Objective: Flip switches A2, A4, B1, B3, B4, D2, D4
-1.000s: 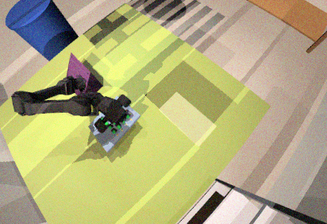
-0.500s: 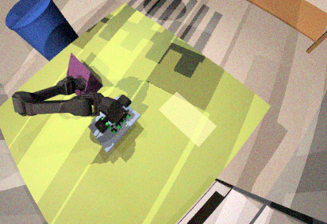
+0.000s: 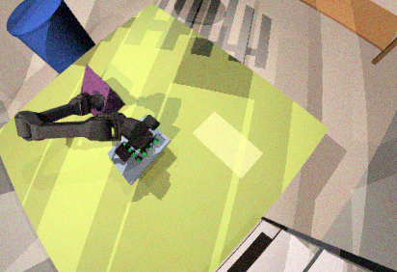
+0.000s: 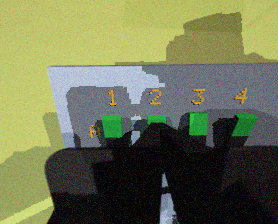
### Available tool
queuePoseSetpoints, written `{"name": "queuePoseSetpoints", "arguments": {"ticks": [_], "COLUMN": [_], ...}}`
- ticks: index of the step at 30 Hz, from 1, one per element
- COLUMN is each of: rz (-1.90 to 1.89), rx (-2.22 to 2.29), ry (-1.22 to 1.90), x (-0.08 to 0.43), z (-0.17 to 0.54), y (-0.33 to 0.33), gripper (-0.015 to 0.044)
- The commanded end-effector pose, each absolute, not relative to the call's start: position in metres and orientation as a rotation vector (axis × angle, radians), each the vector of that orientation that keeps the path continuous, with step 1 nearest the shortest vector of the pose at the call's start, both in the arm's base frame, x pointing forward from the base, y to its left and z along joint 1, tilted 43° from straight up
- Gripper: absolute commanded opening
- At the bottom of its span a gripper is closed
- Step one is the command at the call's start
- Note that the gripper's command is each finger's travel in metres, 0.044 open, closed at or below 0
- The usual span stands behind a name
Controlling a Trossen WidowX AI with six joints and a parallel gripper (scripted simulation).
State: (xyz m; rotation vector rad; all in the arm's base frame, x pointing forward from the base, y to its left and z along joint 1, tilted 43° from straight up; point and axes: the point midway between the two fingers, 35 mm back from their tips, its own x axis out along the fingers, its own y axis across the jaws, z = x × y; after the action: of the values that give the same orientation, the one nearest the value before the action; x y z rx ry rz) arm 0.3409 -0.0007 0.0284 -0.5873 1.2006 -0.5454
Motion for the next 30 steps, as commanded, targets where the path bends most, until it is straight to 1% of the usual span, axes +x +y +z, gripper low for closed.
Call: {"name": "queuePoseSetpoints", "arguments": {"ticks": [1, 30], "rz": [-0.544, -0.544], "rx": [-0.594, -0.594], "ry": [1.204, 1.203], "x": [0.3407, 0.3419], "z": [0.0278, 0.0252], "y": [-0.0014, -0.0040], "gripper": [0.0000, 0.0000]}}
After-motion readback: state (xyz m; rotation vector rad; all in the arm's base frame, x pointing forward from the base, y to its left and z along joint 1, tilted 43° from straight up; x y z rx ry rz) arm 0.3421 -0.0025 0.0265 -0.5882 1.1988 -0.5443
